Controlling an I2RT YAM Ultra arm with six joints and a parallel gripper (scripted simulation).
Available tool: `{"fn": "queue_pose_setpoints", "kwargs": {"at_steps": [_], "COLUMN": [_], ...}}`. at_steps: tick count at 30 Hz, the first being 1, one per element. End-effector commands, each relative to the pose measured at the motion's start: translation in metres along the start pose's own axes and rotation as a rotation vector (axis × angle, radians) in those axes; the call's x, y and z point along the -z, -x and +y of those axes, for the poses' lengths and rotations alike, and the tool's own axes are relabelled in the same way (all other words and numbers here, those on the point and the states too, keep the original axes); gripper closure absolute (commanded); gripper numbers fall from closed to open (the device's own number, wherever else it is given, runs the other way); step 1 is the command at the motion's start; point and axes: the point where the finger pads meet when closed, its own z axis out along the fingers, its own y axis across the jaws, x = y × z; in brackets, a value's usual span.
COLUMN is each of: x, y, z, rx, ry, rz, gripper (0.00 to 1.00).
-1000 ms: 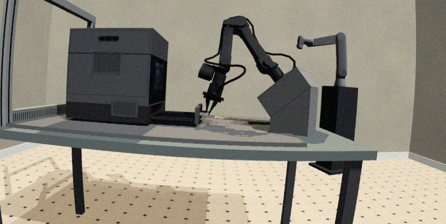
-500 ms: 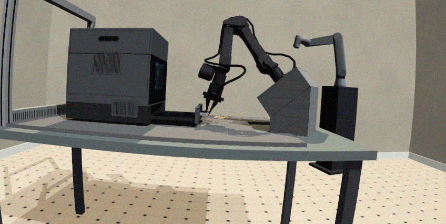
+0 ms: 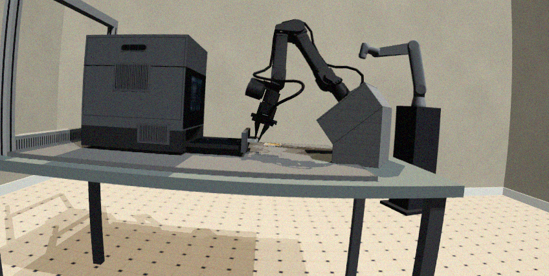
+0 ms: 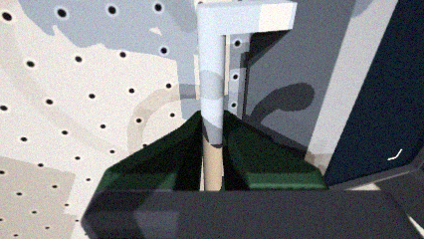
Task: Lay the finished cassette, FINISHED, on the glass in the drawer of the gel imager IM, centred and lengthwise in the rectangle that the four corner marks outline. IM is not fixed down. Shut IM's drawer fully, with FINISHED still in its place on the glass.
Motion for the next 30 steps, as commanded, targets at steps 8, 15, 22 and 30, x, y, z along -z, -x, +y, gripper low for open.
{"fn": "queue_pose_setpoints", "kwargs": {"at_steps": [8, 15, 22, 30], "x": [0.0073, 0.0073, 0.0073, 0.0088], "y": [0.0023, 0.0023, 0.0023, 0.0024], "z": [0.0112, 0.0112, 0.0112, 0.0163], "rx": [0.002, 0.002, 0.002, 0.003], "ry": [0.023, 0.023, 0.023, 0.023], "rz": [-0.009, -0.009, -0.009, -0.009], "gripper": [1.0, 1.0, 1.0, 1.0]}}
